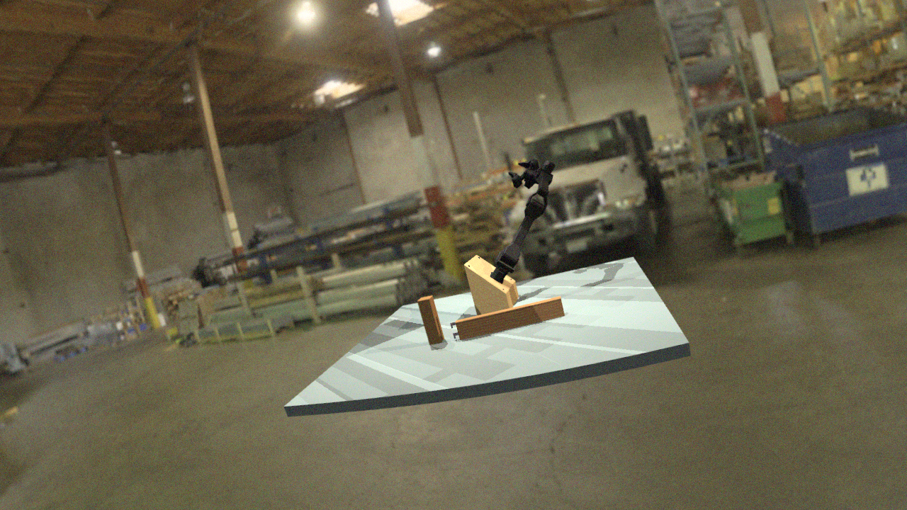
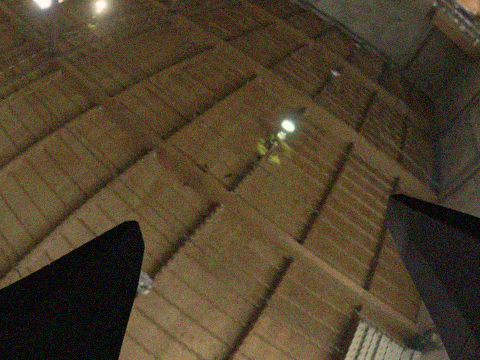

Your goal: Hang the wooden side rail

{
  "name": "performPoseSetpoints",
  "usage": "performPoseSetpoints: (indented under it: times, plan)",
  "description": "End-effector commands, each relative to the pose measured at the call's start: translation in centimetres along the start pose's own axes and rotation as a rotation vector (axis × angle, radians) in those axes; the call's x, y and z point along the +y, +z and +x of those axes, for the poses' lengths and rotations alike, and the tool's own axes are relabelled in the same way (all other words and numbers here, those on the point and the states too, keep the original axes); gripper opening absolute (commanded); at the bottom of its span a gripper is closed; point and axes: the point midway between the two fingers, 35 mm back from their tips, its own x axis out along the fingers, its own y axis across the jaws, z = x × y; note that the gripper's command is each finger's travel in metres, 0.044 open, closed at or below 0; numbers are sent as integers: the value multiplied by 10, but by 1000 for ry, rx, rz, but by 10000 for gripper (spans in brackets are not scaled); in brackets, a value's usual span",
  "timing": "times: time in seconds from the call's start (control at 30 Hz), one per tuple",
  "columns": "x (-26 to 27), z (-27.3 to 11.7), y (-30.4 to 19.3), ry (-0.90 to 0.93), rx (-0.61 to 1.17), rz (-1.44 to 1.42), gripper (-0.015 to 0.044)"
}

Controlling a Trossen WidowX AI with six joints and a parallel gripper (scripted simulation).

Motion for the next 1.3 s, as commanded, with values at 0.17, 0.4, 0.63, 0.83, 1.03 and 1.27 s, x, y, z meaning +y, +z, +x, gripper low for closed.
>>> performPoseSetpoints:
  times: [0.17, 0.4, 0.63, 0.83, 1.03, 1.27]
  plan:
    - [-34, 34, -22, -72, 53, -165, 440]
    - [-99, 84, -66, -163, 156, -408, 440]
    - [-177, 120, -108, -247, 325, -766, 440]
    - [-241, 136, -148, -293, 463, -959, 440]
    - [-303, 141, -179, -298, 633, -1224, 440]
    - [-388, 134, -218, -249, 892, -1568, 440]
